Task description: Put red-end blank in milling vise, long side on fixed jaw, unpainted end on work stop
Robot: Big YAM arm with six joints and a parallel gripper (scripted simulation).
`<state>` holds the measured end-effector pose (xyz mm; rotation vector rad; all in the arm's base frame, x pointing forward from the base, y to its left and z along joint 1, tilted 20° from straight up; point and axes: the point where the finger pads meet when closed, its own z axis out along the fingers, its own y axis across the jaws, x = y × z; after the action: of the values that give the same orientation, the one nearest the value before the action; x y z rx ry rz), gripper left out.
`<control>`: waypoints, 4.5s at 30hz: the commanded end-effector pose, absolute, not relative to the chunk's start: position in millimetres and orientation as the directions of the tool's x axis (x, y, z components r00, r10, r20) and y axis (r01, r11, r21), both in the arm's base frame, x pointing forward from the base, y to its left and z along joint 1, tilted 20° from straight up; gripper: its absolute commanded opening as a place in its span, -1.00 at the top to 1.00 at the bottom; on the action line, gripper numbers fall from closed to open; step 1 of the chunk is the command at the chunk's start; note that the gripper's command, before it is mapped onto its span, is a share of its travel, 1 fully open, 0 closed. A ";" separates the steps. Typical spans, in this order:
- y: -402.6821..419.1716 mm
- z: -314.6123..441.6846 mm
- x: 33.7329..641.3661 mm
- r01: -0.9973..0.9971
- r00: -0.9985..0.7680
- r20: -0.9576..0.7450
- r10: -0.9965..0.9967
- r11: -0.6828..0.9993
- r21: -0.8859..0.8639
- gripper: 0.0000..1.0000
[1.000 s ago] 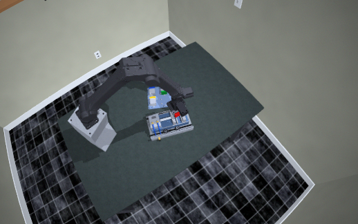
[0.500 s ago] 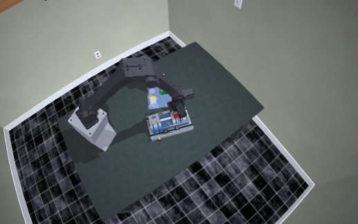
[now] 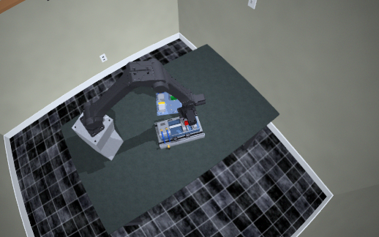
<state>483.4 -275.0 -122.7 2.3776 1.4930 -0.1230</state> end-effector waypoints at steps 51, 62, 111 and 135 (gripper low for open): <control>-281.9 -96.2 498.1 0.868 0.472 -0.237 0.849 -0.401 0.293 1.00; -281.9 -96.2 498.1 0.868 0.472 -0.237 0.849 -0.401 0.293 1.00; -287.9 -80.1 508.2 0.840 0.521 -0.220 0.825 -0.448 0.307 1.00; -288.1 -79.9 508.6 0.839 0.521 -0.220 0.825 -0.448 0.309 1.00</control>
<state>487.7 -277.0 -111.6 2.4199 1.4133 -0.1045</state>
